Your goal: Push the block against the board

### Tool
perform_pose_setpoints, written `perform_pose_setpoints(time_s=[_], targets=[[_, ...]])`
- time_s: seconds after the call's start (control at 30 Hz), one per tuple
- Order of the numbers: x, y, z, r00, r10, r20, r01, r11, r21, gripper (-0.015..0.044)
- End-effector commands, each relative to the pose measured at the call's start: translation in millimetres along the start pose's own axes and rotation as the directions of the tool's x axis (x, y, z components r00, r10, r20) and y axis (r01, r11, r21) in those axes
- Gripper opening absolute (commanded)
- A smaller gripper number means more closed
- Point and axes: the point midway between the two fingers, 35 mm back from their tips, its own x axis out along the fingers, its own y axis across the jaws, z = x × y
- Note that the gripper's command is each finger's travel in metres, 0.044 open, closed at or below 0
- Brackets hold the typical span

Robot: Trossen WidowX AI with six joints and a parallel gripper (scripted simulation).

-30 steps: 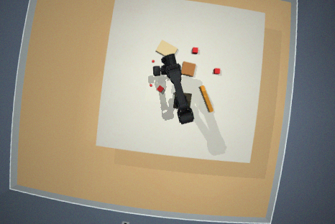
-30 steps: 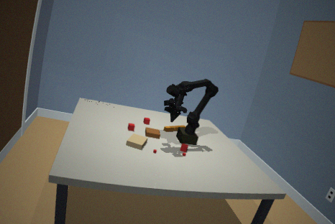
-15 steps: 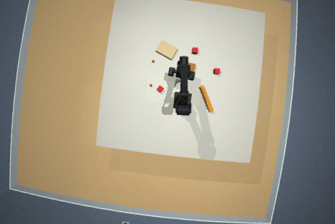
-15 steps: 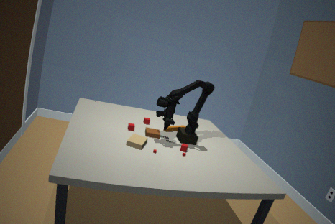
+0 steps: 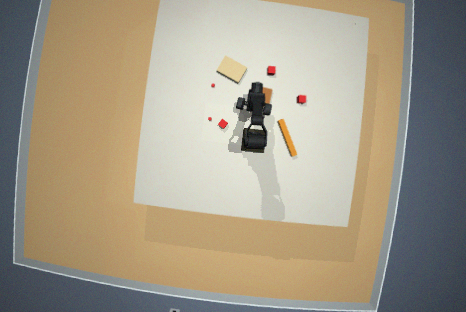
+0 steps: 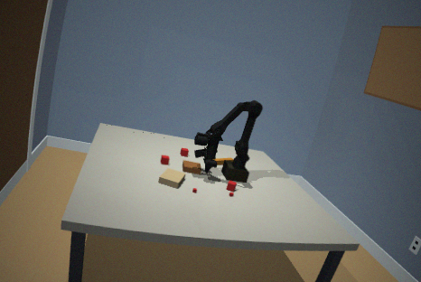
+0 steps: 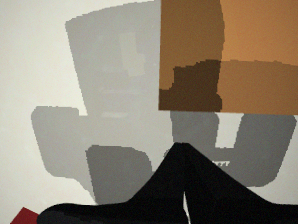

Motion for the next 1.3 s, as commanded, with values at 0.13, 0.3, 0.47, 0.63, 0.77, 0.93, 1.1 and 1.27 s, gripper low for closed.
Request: perform_pose_setpoints(time_s=[0.13,0.3,0.47,0.63,0.77,0.93,1.1,1.27], targets=[[9,0,3,1.0,-0.002,0.007,0.002,1.0,0.002,0.0],[8,0,10,1.0,-0.002,0.008,0.002,1.0,0.002,0.0],[7,0,18,1.0,-0.002,0.008,0.002,1.0,0.002,0.0],[6,0,25,1.0,-0.002,0.009,0.002,1.0,0.002,0.0],[6,0,31,1.0,-0.002,0.009,0.002,1.0,0.002,0.0],[6,0,39,1.0,-0.002,0.01,0.002,1.0,0.002,0.0],[5,0,47,1.0,-0.002,0.011,0.002,1.0,0.002,0.0],[5,0,54,1.0,-0.002,0.011,0.002,1.0,0.002,0.0]])
